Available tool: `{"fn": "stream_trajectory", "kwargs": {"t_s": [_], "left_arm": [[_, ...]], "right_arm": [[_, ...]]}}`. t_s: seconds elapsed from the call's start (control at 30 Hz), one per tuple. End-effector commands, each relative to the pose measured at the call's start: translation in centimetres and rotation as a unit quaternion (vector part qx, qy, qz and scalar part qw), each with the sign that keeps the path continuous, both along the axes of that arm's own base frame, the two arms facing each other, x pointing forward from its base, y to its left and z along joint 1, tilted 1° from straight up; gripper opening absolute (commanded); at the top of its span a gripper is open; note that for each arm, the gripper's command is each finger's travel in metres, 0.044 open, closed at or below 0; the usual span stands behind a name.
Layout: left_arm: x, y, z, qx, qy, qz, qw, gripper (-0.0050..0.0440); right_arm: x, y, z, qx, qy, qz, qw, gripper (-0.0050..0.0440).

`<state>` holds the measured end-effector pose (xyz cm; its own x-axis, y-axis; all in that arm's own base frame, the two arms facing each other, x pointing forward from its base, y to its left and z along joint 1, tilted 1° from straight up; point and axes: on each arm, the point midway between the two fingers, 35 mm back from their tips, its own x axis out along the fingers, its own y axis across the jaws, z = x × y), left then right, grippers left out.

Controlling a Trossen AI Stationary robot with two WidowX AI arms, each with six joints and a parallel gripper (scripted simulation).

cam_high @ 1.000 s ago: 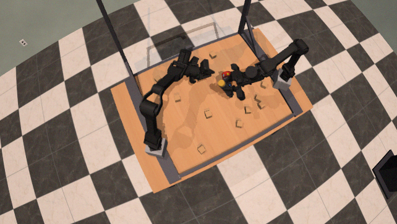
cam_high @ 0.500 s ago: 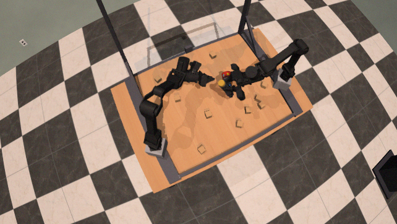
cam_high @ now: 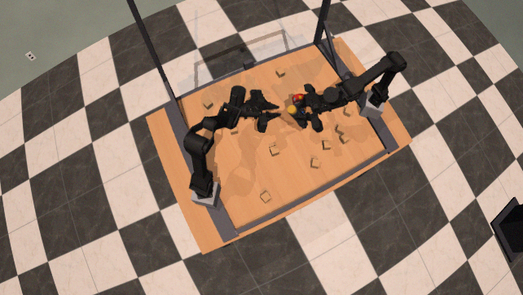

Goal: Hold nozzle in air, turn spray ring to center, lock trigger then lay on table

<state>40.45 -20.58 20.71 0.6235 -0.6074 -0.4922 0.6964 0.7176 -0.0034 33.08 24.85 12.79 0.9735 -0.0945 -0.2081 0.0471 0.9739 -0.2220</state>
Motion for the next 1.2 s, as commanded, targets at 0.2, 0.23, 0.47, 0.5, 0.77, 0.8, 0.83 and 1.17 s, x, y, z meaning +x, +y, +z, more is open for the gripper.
{"fn": "stream_trajectory", "kwargs": {"t_s": [0.2,0.23,0.47,0.5,0.77,0.8,0.83,1.17], "left_arm": [[0.1,-0.1,2.0,-0.012,-0.022,-0.001,1.0,0.017],[0.1,-0.1,2.0,-0.012,-0.022,-0.001,1.0,0.017],[0.1,-0.1,2.0,-0.012,-0.022,-0.001,1.0,0.017],[0.1,-0.1,2.0,-0.012,-0.022,-0.001,1.0,0.017],[0.1,-0.1,2.0,-0.012,-0.022,-0.001,1.0,0.017],[0.1,-0.1,2.0,-0.012,-0.022,-0.001,1.0,0.017],[0.1,-0.1,2.0,-0.012,-0.022,-0.001,1.0,0.017],[0.1,-0.1,2.0,-0.012,-0.022,-0.001,1.0,0.017]], "right_arm": [[-0.2,-0.6,1.5,0.125,-0.059,-0.018,0.99,0.0171],[-0.1,-0.6,1.4,0.111,-0.054,-0.016,0.992,0.0171],[0.8,-0.7,0.9,0.102,-0.051,-0.015,0.993,0.0171],[0.9,-0.7,1.0,0.103,-0.05,-0.015,0.993,0.0171],[1.9,-0.7,0.9,0.105,-0.051,-0.015,0.993,0.0171],[1.9,-0.7,0.9,0.105,-0.051,-0.015,0.993,0.0171],[2.0,-0.7,0.9,0.105,-0.051,-0.015,0.993,0.0171],[3.4,-0.8,0.8,0.107,-0.051,-0.015,0.993,0.0171]]}}
